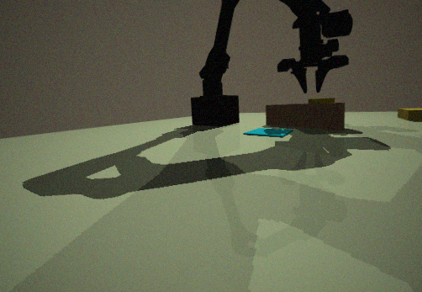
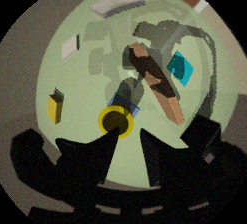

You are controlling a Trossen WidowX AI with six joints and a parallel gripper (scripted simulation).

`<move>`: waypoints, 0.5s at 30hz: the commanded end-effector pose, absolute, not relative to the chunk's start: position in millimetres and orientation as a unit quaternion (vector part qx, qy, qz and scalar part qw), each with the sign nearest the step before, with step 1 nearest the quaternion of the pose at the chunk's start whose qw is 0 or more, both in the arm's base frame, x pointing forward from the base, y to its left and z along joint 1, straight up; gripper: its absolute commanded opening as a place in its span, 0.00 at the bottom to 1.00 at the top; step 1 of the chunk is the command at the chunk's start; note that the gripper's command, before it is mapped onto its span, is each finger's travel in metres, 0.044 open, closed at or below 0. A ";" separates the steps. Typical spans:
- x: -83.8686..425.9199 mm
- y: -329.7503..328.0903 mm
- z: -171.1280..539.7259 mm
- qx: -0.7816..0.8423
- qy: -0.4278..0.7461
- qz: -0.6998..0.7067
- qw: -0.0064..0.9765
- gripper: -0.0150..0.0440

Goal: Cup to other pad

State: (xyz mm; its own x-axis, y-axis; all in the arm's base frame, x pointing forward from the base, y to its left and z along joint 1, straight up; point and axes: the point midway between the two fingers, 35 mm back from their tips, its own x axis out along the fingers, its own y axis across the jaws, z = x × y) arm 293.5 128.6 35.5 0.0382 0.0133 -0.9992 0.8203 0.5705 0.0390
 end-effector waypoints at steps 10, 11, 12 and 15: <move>293.0 129.2 11.0 0.337 0.619 -0.321 0.632 0.54; 293.1 129.2 9.4 0.337 0.619 -0.321 0.632 0.54; 293.1 129.2 7.7 0.337 0.619 -0.321 0.632 0.54; 293.1 129.3 2.8 0.337 0.619 -0.321 0.632 0.54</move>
